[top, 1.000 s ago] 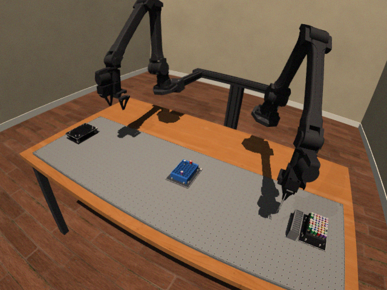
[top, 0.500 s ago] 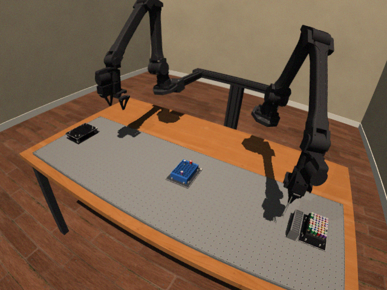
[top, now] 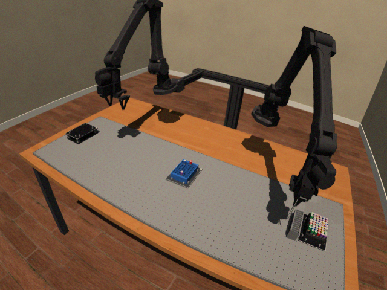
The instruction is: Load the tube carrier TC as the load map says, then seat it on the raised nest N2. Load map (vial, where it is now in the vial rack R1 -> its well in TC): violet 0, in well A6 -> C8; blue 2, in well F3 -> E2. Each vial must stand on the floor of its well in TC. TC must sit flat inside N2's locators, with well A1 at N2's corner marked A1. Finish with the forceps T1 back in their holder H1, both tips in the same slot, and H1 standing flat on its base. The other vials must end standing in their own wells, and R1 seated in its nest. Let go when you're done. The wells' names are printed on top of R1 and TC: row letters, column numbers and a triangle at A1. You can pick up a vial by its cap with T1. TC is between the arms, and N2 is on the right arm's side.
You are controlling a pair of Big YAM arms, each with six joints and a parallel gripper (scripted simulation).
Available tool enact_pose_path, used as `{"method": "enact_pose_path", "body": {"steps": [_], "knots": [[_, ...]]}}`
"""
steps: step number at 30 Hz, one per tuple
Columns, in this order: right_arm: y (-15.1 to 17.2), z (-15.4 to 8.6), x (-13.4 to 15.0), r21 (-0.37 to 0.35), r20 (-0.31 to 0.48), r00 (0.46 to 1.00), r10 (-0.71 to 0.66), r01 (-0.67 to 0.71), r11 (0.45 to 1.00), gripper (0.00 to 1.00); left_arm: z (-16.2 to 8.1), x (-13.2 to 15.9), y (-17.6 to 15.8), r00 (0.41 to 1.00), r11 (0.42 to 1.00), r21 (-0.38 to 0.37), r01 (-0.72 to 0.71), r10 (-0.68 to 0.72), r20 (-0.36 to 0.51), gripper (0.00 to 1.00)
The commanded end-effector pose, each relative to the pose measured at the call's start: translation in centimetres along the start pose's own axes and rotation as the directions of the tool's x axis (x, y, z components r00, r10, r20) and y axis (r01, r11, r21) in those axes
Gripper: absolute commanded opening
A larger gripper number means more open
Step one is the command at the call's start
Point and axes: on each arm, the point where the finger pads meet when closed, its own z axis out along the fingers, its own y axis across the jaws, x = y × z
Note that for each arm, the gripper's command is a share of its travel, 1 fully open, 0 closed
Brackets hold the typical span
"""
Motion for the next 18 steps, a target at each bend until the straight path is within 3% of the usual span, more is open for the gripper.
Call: {"method": "enact_pose_path", "body": {"steps": [1, 18], "knots": [[-1.0, -1.9, -3.3, 0.014, 0.078, 0.997, 0.031, -0.032, 0.999, 1.00, -0.2, -1.3, 1.3, 1.000, 1.000, -0.003, -0.009, 0.009, 0.008, 0.07], [-1.0, -1.9, -3.3, 0.014, 0.078, 0.997, 0.031, -0.032, 0.999, 1.00, -0.2, -1.9, 3.8, 1.000, 1.000, -0.003, -0.009, 0.009, 0.008, 0.07]]}}
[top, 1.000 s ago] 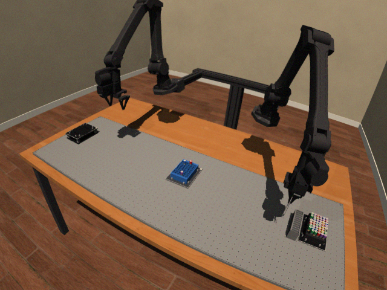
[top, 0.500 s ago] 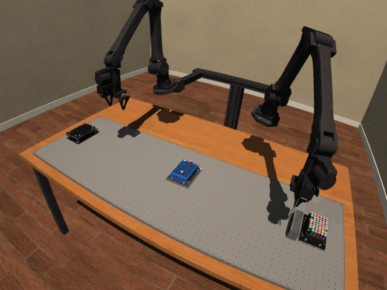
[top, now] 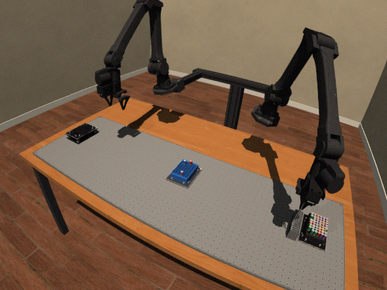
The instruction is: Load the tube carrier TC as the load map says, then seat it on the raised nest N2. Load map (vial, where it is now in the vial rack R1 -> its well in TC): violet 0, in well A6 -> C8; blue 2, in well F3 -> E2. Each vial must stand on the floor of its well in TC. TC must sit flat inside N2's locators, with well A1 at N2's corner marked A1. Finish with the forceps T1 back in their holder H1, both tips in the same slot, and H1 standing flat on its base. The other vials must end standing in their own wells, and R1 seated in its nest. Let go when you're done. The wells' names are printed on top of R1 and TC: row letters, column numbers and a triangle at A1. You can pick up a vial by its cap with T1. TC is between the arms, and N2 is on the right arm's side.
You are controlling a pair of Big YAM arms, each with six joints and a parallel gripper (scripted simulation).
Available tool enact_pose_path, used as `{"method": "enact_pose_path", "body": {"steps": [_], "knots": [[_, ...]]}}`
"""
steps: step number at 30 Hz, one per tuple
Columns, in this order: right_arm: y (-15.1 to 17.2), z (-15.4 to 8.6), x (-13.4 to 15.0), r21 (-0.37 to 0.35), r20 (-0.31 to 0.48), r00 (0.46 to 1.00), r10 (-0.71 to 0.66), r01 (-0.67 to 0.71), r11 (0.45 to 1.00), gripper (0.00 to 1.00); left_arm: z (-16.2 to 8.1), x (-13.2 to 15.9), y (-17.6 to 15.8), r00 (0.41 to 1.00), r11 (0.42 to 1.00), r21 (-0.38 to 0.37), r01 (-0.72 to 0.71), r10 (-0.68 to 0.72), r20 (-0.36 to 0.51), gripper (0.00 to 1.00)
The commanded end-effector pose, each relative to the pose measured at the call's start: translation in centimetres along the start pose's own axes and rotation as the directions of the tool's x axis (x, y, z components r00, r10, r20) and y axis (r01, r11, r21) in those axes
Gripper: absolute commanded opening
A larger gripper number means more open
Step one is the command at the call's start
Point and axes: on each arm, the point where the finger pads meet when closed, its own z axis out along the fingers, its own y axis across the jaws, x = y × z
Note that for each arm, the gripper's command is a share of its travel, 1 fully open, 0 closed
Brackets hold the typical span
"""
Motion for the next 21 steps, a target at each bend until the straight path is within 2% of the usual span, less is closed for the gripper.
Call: {"method": "enact_pose_path", "body": {"steps": [1, 13, 15, 20, 21], "knots": [[-1.0, -1.9, -3.3, 0.014, 0.078, 0.997, 0.031, -0.032, 0.999, 1.00, -0.2, -1.2, 1.2, 1.000, 1.000, -0.003, -0.008, 0.008, 0.008, 0.07], [-1.0, -1.9, -3.3, 0.014, 0.078, 0.997, 0.031, -0.032, 0.999, 1.00, -0.2, -1.6, 3.6, 1.000, 1.000, -0.004, -0.006, 0.006, 0.008, 0.07], [-1.0, -1.9, -3.3, 0.014, 0.078, 0.997, 0.031, -0.032, 0.999, 1.00, -0.8, -1.7, 2.9, 1.000, 1.000, -0.010, -0.006, 0.006, 0.018, 0.07], [-1.0, -1.9, -3.3, 0.014, 0.078, 0.997, 0.031, -0.032, 0.999, 1.00, -0.8, -1.7, 2.9, 1.000, 1.000, -0.009, -0.006, 0.006, 0.018, 0.07], [-1.0, -1.9, -3.3, 0.014, 0.078, 0.997, 0.031, -0.032, 0.999, 1.00, -0.3, -2.4, 2.4, 1.000, 1.000, 0.001, -0.029, 0.029, 0.012, 0.07]]}}
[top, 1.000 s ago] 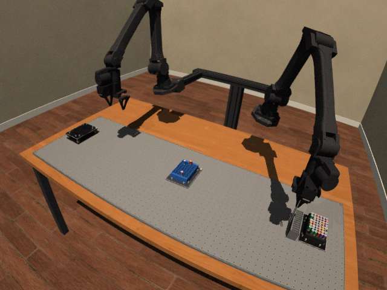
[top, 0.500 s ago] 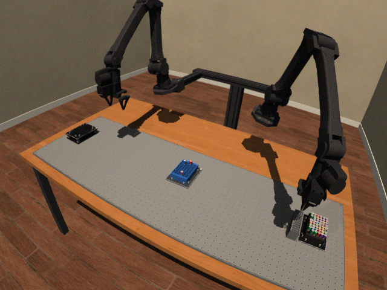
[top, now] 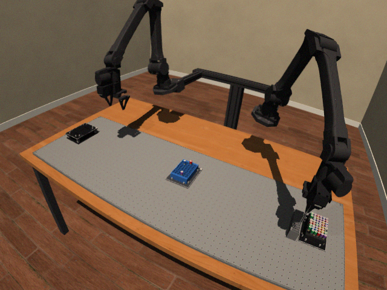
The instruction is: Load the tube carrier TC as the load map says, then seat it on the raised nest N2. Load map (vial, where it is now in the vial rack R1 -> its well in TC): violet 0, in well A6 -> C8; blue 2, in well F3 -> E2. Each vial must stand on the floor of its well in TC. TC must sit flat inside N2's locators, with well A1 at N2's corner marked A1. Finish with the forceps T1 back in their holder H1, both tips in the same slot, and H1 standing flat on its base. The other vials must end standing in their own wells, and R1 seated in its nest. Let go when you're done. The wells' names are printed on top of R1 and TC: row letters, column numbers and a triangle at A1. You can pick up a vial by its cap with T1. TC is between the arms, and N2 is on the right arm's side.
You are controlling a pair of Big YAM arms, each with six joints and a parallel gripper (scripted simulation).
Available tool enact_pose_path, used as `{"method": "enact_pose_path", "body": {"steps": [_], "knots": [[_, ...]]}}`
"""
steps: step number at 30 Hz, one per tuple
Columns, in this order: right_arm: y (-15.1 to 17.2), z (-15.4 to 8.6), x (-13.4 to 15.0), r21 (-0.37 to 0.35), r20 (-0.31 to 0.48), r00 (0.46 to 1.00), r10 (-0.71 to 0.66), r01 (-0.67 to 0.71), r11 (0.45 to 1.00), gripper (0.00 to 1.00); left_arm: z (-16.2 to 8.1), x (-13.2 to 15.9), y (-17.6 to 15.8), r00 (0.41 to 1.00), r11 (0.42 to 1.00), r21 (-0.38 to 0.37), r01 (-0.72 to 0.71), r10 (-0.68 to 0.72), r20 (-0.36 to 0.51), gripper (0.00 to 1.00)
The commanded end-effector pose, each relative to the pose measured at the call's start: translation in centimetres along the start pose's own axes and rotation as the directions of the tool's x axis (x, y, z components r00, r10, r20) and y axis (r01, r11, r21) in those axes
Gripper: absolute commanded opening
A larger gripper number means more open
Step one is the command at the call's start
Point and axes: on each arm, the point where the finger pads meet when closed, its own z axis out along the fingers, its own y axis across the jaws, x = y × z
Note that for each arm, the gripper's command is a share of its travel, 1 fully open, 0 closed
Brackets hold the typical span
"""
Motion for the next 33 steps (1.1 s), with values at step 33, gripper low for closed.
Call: {"method": "enact_pose_path", "body": {"steps": [33], "knots": [[-1.01, -1.91, -3.32, 0.014, 0.078, 0.997, 0.031, -0.032, 0.999, 1.00, 0.10, -1.45, 0.86, 1.000, 1.000, -0.001, -0.013, 0.013, 0.010, 0.07]]}}
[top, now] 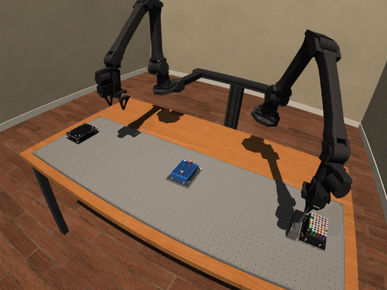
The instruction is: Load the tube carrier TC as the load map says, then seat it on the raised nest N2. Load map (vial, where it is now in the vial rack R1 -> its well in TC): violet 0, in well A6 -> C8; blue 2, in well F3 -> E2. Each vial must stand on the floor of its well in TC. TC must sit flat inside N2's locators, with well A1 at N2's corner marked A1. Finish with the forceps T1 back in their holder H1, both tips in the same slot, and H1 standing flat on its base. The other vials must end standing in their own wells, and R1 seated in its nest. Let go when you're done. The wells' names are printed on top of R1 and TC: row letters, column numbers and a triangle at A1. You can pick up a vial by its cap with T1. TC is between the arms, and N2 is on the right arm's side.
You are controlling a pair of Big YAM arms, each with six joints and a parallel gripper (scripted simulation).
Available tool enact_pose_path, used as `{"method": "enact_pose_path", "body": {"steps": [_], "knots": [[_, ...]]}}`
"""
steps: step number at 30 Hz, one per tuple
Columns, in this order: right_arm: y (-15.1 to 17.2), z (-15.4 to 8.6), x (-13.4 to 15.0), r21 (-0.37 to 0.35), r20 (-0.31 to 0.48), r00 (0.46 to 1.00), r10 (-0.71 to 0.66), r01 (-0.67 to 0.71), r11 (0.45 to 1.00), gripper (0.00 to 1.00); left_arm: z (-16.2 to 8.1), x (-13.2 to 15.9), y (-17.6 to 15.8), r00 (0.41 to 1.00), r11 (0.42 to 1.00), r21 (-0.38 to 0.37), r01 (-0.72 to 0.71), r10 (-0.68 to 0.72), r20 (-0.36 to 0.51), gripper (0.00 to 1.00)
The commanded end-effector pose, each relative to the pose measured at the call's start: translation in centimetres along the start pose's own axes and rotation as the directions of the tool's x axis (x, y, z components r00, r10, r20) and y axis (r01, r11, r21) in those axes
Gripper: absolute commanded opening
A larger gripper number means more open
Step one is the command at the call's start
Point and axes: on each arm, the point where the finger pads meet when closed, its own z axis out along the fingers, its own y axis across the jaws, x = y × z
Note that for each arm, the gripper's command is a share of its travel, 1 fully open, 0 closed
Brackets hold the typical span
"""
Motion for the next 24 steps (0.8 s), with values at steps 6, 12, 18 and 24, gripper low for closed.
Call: {"method": "enact_pose_path", "body": {"steps": [6, 12, 18, 24], "knots": [[-1.01, -1.91, -3.32, 0.014, 0.078, 0.997, 0.031, -0.032, 0.999, 1.00, -0.17, -1.60, 1.45, 1.000, 1.000, -0.012, -0.002, 0.003, 0.023, 0.07], [-1.01, -1.91, -3.32, 0.014, 0.078, 0.997, 0.031, -0.032, 0.999, 1.00, 0.13, -1.56, 1.53, 1.000, 1.000, -0.016, -0.001, 0.002, 0.027, 0.07], [-1.01, -1.91, -3.32, 0.014, 0.078, 0.997, 0.031, -0.032, 0.999, 1.00, 0.09, -1.96, 1.75, 0.999, 1.000, -0.022, -0.001, 0.002, 0.037, 0.07], [-1.01, -1.91, -3.32, 0.014, 0.078, 0.997, 0.031, -0.032, 0.999, 1.00, 0.26, -1.95, 1.85, 0.999, 1.000, -0.022, 0.000, 0.001, 0.037, 0.07]]}}
